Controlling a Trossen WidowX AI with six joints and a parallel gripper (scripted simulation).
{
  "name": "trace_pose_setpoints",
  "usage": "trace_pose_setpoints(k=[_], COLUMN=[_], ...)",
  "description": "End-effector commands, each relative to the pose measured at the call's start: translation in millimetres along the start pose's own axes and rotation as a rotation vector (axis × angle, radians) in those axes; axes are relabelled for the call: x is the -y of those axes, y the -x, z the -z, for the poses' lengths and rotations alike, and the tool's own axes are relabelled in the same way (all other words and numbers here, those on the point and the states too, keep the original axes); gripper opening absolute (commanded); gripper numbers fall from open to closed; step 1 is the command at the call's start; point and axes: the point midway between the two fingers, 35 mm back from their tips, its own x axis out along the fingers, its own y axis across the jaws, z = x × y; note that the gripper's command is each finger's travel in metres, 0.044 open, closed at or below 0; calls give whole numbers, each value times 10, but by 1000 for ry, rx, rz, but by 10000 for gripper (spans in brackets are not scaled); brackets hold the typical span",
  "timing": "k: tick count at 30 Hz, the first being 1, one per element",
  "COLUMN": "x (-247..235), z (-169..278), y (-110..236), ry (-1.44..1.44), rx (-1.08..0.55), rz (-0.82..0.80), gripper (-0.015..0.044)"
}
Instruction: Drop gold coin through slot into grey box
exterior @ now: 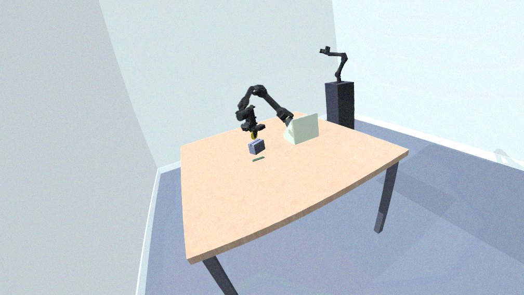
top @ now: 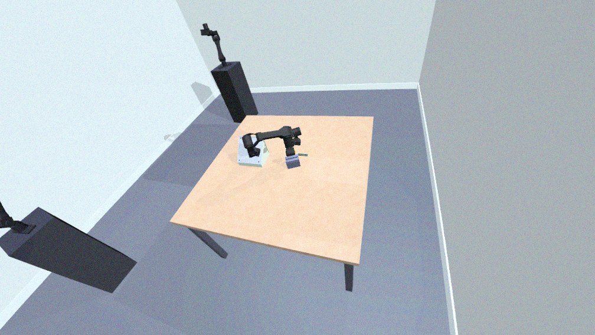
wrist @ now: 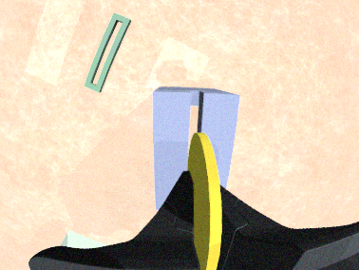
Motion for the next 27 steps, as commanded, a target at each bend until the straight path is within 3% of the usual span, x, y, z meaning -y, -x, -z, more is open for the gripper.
trace_pose_setpoints(k=[1,27], x=[46,42], z=[57,55], y=[-6,-7], ry=[4,0], rx=[3,-1], rz=[6,0], gripper=[0,0])
